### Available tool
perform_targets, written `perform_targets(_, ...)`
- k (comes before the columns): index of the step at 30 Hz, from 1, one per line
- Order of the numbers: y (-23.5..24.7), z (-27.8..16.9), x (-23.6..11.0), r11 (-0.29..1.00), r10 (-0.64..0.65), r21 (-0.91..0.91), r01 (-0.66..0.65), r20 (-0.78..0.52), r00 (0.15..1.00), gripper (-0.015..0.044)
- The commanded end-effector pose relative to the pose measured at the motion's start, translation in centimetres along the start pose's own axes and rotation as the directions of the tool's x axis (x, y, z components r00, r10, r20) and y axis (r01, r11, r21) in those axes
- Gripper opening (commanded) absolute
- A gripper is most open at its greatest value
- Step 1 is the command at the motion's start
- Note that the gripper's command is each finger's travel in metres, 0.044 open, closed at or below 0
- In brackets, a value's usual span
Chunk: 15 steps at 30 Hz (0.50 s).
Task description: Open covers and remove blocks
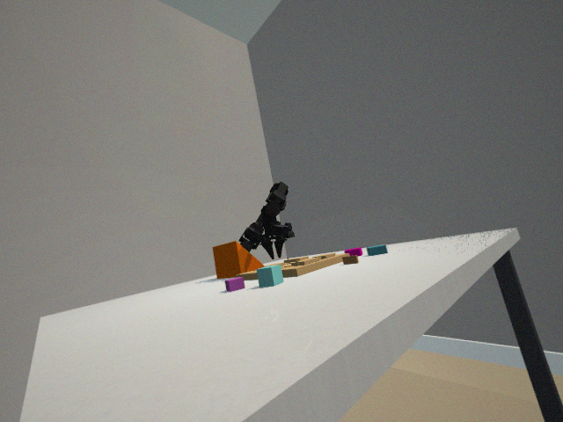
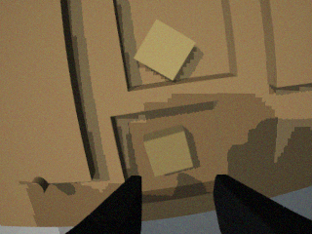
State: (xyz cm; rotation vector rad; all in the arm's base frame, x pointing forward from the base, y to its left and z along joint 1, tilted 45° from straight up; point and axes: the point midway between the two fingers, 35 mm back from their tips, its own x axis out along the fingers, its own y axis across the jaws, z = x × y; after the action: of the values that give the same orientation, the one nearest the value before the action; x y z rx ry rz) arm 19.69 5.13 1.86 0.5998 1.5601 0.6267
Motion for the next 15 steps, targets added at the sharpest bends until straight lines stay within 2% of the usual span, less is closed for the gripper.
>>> perform_targets(1, 0.07, -0.01, 0.05, 0.997, 0.004, 0.075, -0.004, 0.000, 1.000, 0.0144)
perform_targets(15, 0.07, -0.03, 0.05, 0.960, 0.004, 0.281, -0.004, 0.000, 1.000, 0.0144)
